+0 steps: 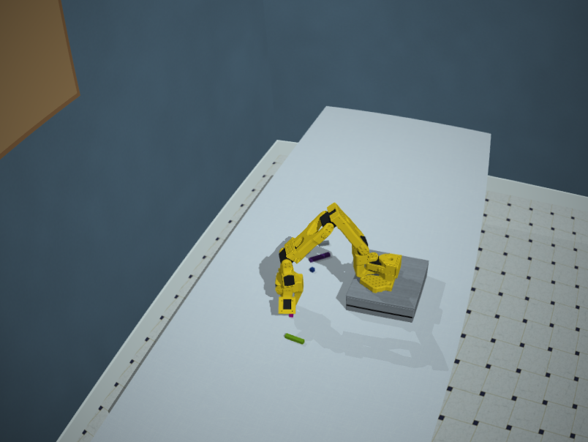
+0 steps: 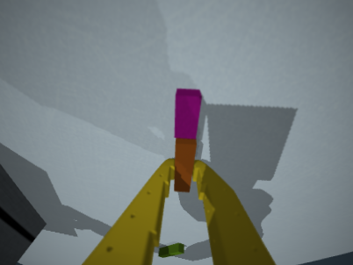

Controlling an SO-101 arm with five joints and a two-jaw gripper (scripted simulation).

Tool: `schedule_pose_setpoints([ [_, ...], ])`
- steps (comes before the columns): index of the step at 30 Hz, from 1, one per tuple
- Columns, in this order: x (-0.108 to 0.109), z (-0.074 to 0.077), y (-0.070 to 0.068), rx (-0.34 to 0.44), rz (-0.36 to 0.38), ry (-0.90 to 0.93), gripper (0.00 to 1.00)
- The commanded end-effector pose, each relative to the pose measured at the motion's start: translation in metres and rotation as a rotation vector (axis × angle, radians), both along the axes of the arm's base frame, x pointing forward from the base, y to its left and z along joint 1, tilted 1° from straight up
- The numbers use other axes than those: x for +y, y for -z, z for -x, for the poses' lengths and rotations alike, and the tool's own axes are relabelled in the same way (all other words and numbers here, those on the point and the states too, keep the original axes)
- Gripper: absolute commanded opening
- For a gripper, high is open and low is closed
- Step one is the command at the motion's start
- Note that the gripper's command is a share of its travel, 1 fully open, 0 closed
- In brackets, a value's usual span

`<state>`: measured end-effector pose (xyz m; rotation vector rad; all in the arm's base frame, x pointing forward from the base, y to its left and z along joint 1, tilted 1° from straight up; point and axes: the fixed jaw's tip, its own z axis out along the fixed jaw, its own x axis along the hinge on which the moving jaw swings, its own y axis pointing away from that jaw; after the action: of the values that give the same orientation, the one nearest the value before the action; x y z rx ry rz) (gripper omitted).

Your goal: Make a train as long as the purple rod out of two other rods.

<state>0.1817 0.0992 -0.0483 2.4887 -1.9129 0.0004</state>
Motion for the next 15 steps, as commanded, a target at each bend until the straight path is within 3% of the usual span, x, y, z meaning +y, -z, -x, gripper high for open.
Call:
schedule_pose_setpoints([
  [1, 0.0030, 0.0005, 0.0013, -0.004, -0.004, -0.005, 0.00],
  [15, 0.0029, 0.0010, 0.0013, -0.003, -0.003, -0.005, 0.00],
])
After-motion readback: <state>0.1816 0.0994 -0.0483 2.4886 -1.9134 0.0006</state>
